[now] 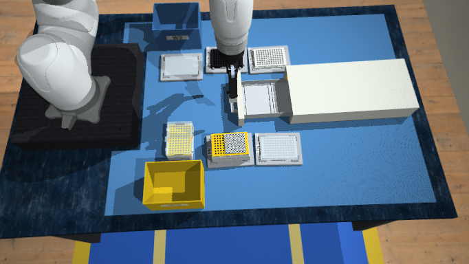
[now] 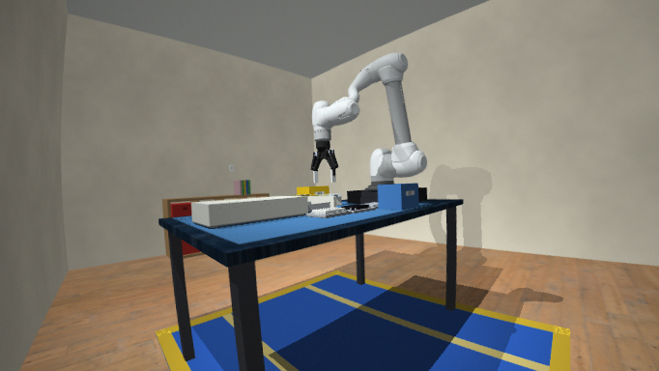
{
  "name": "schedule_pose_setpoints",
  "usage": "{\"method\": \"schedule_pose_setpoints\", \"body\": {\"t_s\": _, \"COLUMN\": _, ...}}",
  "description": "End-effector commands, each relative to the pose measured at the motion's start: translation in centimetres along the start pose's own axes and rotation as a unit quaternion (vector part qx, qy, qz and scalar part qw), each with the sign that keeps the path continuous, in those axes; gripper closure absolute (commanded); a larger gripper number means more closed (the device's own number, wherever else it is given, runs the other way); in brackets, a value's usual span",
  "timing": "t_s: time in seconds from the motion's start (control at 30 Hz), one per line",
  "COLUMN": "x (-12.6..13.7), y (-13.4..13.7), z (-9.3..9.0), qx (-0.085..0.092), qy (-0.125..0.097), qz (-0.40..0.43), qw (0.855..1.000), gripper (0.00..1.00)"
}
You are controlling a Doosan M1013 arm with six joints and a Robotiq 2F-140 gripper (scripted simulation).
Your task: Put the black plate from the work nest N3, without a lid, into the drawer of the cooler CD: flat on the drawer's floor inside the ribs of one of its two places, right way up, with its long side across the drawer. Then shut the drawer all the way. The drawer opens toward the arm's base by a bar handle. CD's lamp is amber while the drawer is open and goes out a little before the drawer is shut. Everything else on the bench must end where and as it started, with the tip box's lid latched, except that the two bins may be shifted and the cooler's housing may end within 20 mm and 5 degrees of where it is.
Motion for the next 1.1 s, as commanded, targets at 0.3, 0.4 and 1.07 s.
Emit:
{"method": "schedule_pose_setpoints", "body": {"t_s": 0.3, "x": 0.1, "y": -2.0, "z": 0.1, "qx": 0.000, "qy": 0.000, "qz": -0.024, "qw": 1.000, "gripper": 0.34}}
{"method": "schedule_pose_setpoints", "body": {"t_s": 0.4, "x": 0.1, "y": -3.2, "z": 0.2, "qx": 0.000, "qy": 0.000, "qz": -0.024, "qw": 1.000, "gripper": 0.34}}
{"method": "schedule_pose_setpoints", "body": {"t_s": 1.07, "x": 0.3, "y": -10.4, "z": 0.5, "qx": 0.000, "qy": 0.000, "qz": -0.024, "qw": 1.000, "gripper": 0.34}}
Point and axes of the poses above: the point where the finger pads meet when closed, its own z axis back along the fingers, its own y axis across the jaws, x = y × z, the point moved 4 cm from there along z, back along the fingers, and after that the axes turned 1 degree about z, right-handed, at the moved point
